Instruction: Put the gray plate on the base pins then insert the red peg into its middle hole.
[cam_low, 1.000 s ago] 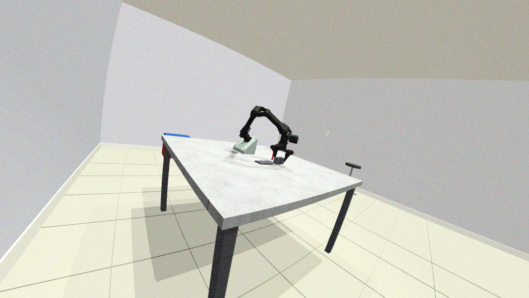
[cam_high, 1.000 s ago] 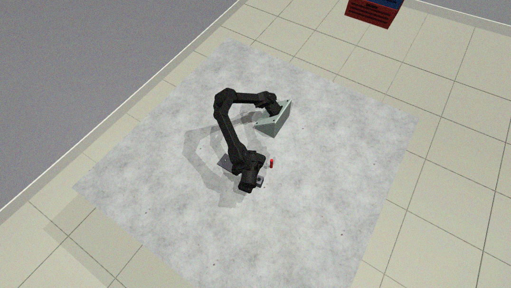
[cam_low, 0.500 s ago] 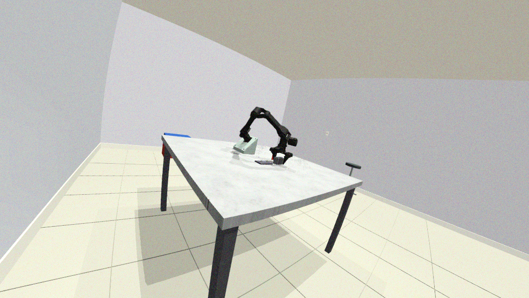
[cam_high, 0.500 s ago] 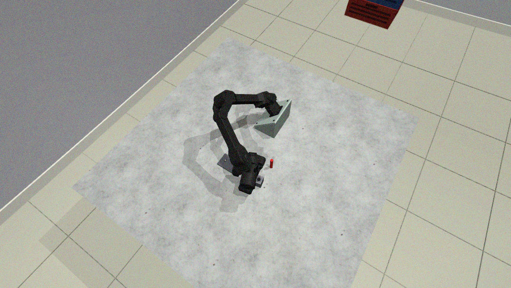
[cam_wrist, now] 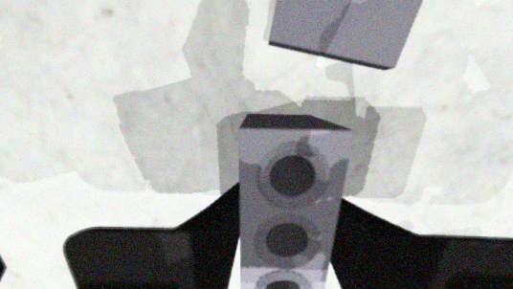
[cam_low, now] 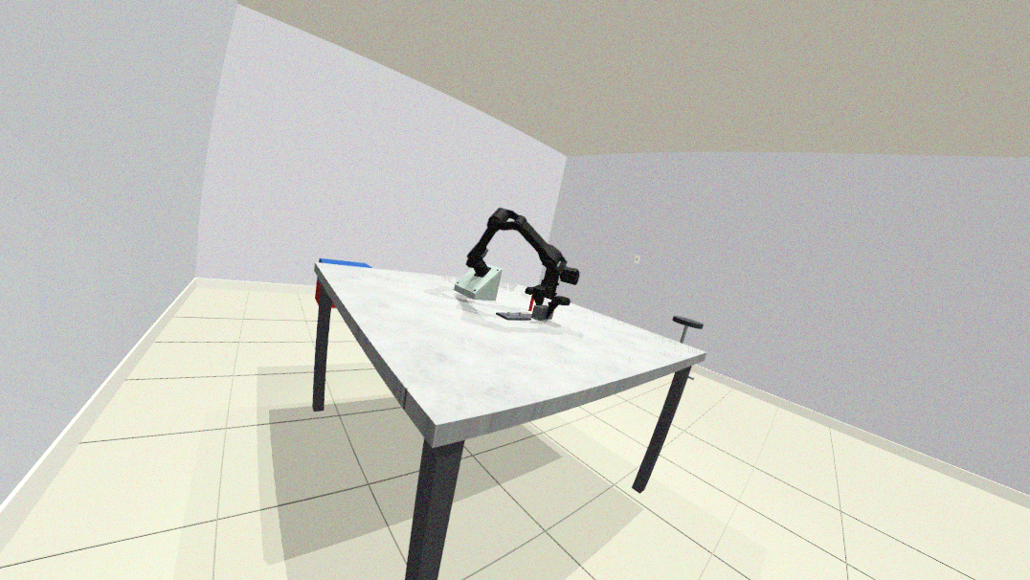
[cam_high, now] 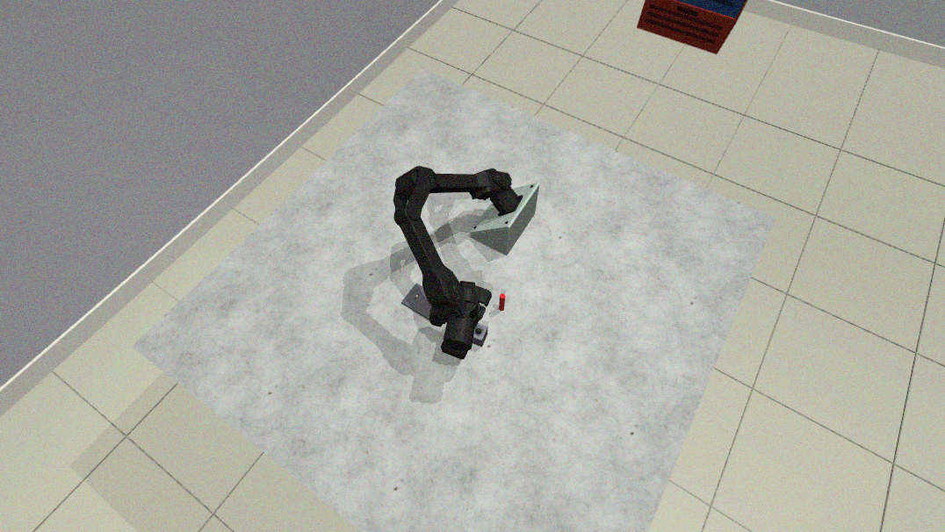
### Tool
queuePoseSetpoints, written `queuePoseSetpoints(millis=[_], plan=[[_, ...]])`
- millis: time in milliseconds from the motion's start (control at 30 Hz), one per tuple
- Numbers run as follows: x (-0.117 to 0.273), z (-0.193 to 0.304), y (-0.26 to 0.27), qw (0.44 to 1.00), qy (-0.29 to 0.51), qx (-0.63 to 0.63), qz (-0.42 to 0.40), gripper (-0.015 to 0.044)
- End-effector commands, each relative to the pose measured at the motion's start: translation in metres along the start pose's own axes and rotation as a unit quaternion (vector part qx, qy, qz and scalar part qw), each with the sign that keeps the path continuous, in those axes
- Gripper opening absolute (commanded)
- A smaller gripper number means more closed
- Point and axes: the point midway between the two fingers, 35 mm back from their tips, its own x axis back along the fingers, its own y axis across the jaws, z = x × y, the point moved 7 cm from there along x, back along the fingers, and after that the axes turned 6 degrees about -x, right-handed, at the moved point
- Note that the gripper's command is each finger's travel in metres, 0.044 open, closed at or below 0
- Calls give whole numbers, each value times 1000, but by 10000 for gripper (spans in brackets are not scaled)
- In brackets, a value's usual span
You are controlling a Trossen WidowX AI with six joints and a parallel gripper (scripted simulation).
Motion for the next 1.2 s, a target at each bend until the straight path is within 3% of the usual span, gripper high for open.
queuePoseSetpoints(millis=[0, 100, 200, 1167], plan=[[0, 0, 0, 1000, -1, 2, -2, 78], [0, 0, 0, 1000, -1, 2, -2, 58], [2, 0, 1, 1000, -1, 2, -2, 0], [91, 8, 7, 1000, 4, 3, -2, 0]])
